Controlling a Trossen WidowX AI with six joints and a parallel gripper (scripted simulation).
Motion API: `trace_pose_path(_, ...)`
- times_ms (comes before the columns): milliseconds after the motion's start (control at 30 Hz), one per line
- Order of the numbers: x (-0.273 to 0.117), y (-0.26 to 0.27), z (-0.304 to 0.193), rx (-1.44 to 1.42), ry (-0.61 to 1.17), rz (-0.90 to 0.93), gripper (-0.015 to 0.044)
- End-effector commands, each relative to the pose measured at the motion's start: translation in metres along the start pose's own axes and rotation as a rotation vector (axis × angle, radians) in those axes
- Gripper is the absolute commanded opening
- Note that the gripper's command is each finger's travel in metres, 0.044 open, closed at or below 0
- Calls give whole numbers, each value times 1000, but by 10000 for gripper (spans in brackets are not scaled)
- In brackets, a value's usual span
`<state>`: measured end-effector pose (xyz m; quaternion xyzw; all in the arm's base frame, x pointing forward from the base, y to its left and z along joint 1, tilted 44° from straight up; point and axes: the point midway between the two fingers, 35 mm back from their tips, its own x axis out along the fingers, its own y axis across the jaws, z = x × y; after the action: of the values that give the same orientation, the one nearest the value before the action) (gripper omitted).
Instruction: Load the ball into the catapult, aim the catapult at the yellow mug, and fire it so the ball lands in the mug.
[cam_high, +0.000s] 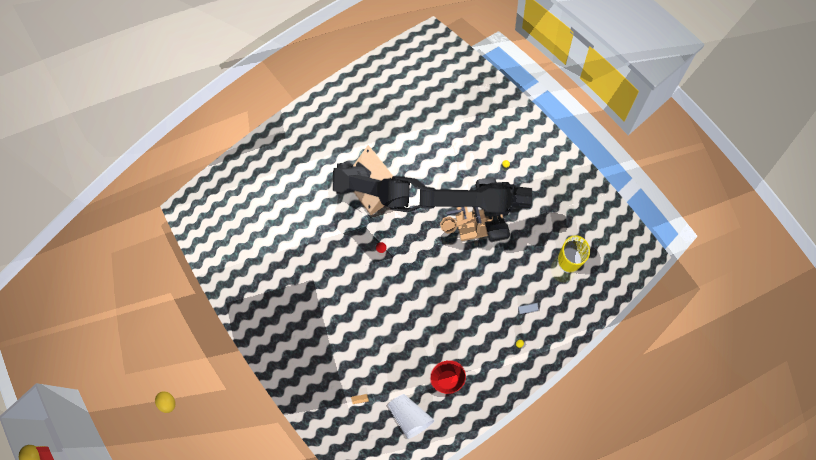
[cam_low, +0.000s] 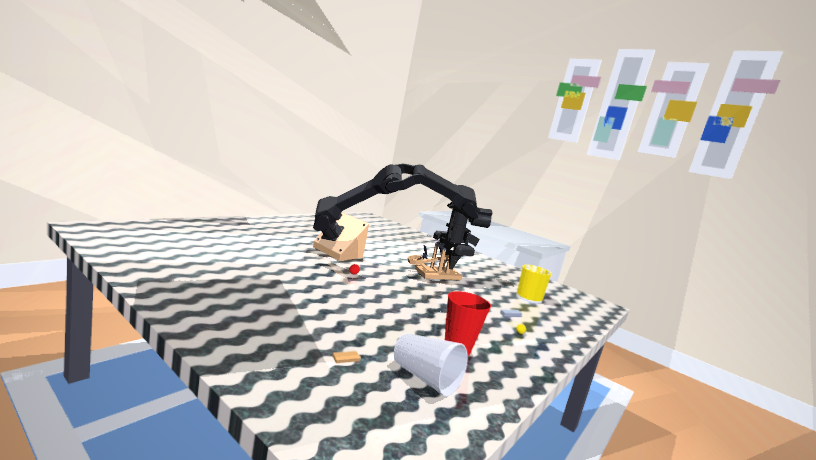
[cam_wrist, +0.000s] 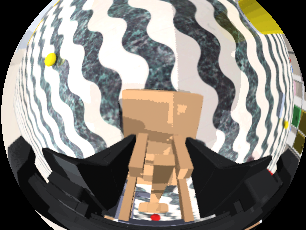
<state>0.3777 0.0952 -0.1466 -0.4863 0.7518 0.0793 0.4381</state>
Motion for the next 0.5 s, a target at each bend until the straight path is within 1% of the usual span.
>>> trace_pose_path(0,0,0,0,3,-1,0,315)
trace_pose_path(100,-2,0,0,3,-2,0,394)
trace_pose_path(167,-19,-1,2,4,-9,-1,440)
trace_pose_path(367,-95,0,0,10,-41,-4,440)
trace_pose_path(467,-103,1,-1,11,-45,-4,440)
